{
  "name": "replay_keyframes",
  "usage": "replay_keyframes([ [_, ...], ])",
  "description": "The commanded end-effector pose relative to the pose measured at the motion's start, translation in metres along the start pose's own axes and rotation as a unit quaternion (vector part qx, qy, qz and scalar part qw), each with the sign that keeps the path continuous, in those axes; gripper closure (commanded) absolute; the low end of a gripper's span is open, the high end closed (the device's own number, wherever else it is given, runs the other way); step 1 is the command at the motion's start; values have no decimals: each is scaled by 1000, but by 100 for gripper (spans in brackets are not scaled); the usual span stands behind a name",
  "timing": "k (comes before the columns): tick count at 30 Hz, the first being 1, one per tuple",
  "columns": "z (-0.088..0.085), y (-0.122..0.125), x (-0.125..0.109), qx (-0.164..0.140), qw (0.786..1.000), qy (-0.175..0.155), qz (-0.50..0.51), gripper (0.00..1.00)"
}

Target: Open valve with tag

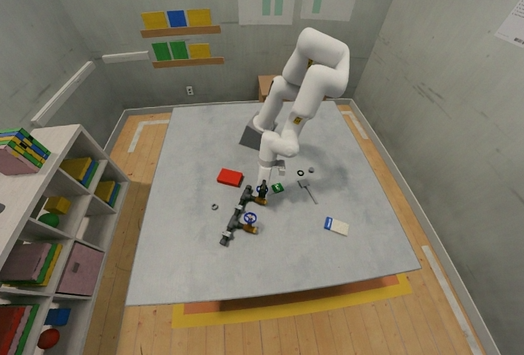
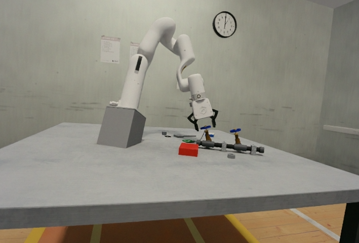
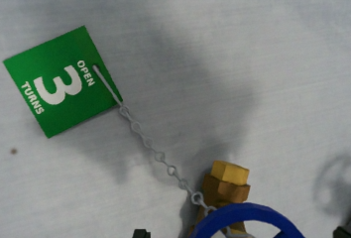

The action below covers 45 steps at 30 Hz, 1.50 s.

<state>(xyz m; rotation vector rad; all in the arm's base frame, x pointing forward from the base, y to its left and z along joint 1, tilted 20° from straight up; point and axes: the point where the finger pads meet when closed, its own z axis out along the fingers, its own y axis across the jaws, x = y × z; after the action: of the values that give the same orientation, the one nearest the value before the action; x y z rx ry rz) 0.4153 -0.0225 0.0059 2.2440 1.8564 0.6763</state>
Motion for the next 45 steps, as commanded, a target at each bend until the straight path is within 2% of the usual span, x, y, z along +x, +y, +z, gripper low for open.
replay_keyframes([
  [1, 0, 1, 0, 2, 996, 0, 85, 0],
  [7, 0, 1, 0, 1, 971, 0, 239, 0],
  [9, 0, 1, 0, 1, 971, 0, 239, 0],
  [11, 0, 1, 0, 1, 948, -1, 319, 0],
  [14, 0, 1, 0, -4, 927, 0, 374, 0],
  [17, 0, 1, 0, -9, 898, 1, 439, 0],
  [24, 0, 1, 0, -21, 814, 4, 581, 0],
  [26, 0, 1, 0, -21, 814, 4, 581, 0],
  [27, 0, 1, 0, -22, 772, 5, 636, 0],
  [31, 0, 1, 0, -28, 721, 8, 693, 0],
  [41, 0, 1, 0, -39, 538, 14, 842, 0],
  [43, 0, 1, 0, -39, 538, 14, 842, 0],
  [44, 0, 1, 0, -39, 478, 15, 877, 0],
  [45, 0, 1, 0, -40, 462, 15, 886, 0],
])
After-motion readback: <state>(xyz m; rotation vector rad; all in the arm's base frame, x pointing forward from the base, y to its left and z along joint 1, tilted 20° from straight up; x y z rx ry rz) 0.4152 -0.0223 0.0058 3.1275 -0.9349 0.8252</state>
